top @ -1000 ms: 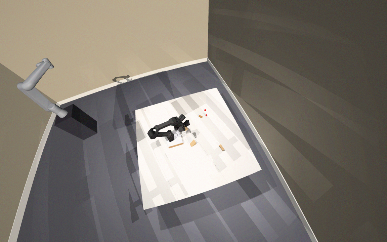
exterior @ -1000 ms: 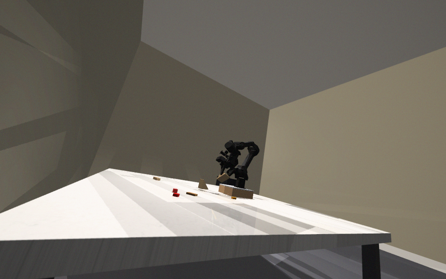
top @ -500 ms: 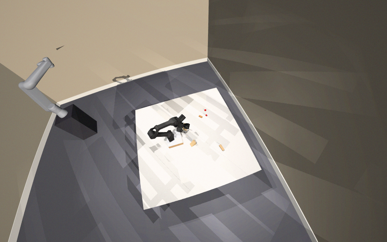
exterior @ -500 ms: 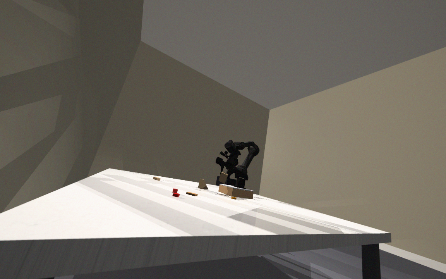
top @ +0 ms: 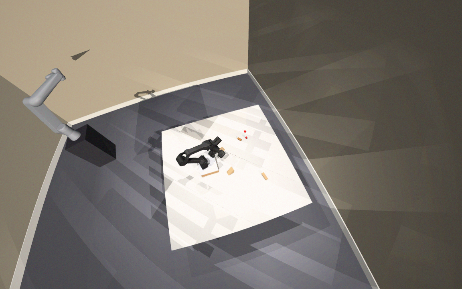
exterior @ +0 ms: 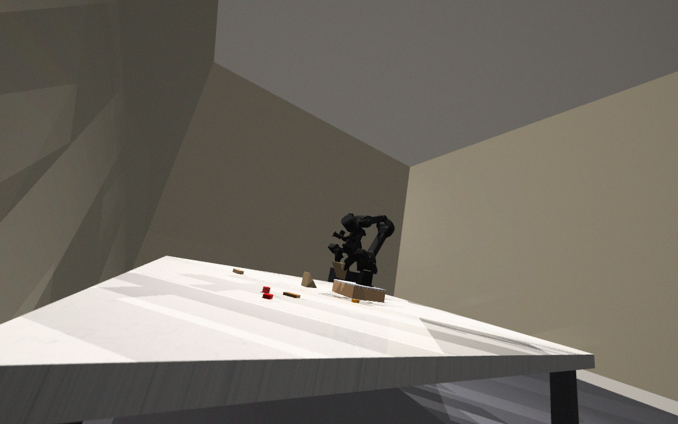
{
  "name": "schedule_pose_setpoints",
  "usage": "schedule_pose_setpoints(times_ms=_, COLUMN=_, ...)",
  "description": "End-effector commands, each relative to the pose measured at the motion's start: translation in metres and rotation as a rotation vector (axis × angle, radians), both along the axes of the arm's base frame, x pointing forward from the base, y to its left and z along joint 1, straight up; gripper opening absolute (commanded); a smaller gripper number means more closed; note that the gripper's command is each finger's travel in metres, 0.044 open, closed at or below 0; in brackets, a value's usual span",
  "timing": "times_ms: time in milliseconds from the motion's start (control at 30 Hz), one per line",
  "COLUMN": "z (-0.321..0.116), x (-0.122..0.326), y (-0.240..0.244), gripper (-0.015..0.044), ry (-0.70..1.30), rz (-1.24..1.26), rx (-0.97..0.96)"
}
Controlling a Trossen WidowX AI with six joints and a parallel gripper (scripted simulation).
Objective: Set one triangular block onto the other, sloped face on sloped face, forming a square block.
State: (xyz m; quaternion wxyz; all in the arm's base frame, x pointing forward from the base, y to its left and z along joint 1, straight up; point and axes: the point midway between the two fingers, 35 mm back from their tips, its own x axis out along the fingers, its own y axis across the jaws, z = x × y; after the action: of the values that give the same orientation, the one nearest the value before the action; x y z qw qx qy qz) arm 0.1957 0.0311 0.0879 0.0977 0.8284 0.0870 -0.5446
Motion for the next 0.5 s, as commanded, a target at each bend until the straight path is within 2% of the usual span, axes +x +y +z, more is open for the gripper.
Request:
schedule_pose_setpoints(times_ms=0, z=0.0, x=0.0, y=0.001, gripper=0.0, ry=0.003, rz=-0.077, rx=0.038)
schedule_pose_setpoints(times_ms=467, z=0.005, x=0.003, y=-0.023, gripper=0.0, ry=0.032, rz=-0.081, rx=0.024)
